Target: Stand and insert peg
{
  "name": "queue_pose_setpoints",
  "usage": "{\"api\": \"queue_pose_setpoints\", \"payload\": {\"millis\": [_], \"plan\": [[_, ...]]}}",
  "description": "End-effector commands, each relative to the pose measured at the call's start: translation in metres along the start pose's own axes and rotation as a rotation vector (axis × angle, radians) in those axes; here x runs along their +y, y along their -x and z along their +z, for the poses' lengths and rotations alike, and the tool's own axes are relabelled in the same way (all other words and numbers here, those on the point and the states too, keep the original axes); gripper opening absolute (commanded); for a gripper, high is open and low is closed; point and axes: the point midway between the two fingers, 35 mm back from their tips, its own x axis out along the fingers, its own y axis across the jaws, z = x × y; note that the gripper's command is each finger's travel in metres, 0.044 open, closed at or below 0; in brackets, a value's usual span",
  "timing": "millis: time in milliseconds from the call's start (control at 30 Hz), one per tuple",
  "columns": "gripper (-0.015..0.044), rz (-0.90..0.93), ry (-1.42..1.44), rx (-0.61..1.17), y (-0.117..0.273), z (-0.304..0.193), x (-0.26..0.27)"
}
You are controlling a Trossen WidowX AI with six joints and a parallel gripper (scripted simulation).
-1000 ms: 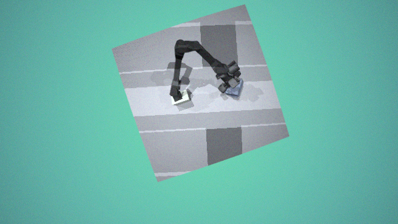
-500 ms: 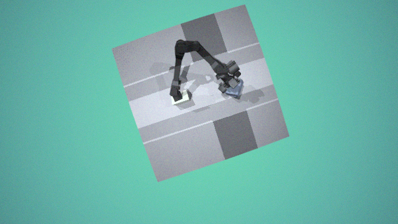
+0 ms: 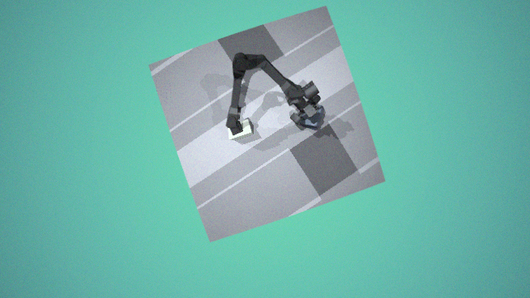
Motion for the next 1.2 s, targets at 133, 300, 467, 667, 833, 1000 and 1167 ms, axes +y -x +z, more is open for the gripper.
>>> {"api": "queue_pose_setpoints", "payload": {"millis": [133,300,467,667,833,1000,1167], "plan": [[0.0440,0.005,0.004,-0.004,0.013,0.001,0.003],[0.0440,0.004,0.002,-0.005,0.021,0.002,0.003],[0.0440,0.003,0.001,-0.006,0.029,0.002,0.003],[0.0440,0.002,0.000,-0.007,0.039,0.003,0.004],[0.0440,0.001,-0.001,-0.008,0.047,0.003,0.004],[0.0440,0.000,-0.002,-0.008,0.055,0.003,0.004],[0.0440,-0.001,-0.003,-0.009,0.064,0.004,0.003]]}}
